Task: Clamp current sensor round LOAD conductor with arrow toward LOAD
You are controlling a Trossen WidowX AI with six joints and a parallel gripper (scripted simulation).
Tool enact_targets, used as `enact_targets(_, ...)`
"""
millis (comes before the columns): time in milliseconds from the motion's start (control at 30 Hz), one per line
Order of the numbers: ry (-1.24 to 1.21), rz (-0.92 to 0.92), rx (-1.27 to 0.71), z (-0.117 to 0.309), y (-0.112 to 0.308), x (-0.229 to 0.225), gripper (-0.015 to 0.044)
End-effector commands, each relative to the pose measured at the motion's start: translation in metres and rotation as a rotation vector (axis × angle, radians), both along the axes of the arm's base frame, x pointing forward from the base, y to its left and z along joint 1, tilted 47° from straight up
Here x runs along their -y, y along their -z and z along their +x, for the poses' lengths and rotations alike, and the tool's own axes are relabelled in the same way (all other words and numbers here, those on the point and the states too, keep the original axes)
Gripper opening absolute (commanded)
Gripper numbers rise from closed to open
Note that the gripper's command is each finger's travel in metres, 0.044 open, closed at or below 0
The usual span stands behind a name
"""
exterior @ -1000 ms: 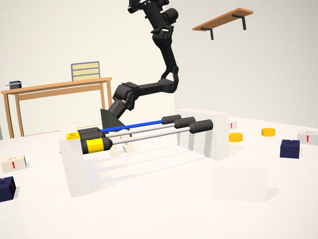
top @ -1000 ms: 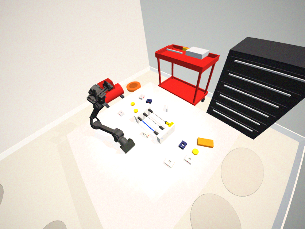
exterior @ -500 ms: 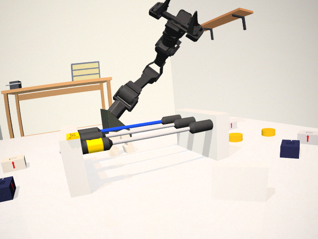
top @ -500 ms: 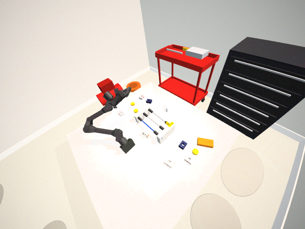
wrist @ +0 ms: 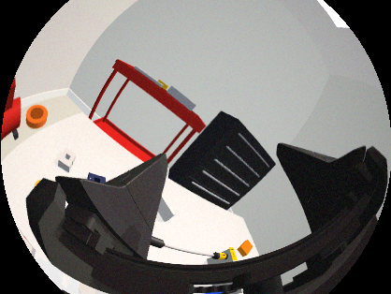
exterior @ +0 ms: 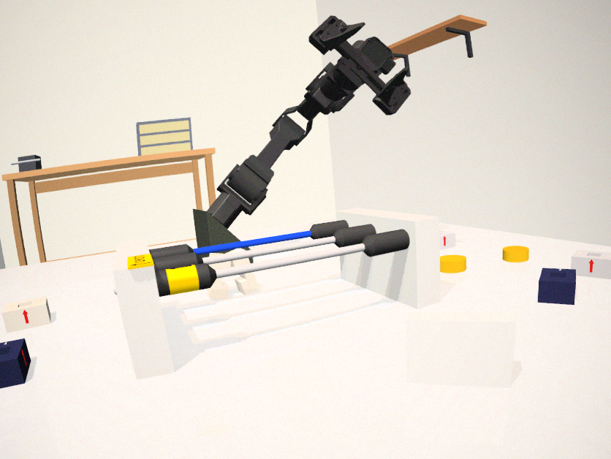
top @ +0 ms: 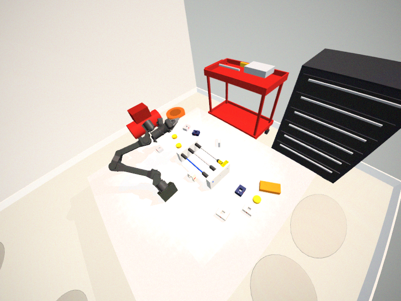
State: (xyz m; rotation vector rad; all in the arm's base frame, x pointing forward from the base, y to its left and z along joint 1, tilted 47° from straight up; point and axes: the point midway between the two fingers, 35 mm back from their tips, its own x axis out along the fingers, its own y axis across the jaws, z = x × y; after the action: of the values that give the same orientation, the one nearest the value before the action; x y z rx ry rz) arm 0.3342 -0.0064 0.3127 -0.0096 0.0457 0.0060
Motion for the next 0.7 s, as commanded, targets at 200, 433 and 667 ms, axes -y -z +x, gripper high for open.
enact_targets(200,-0.057,0.055,-0.508,0.07,0.104,0.038,0.044)
enact_targets(433,-0.11,0.217,-0.831,0.09,0.186,0.074,0.044)
enact_targets(667,-0.164,0.453,-1.094,0.087,0.266,0.109,0.044)
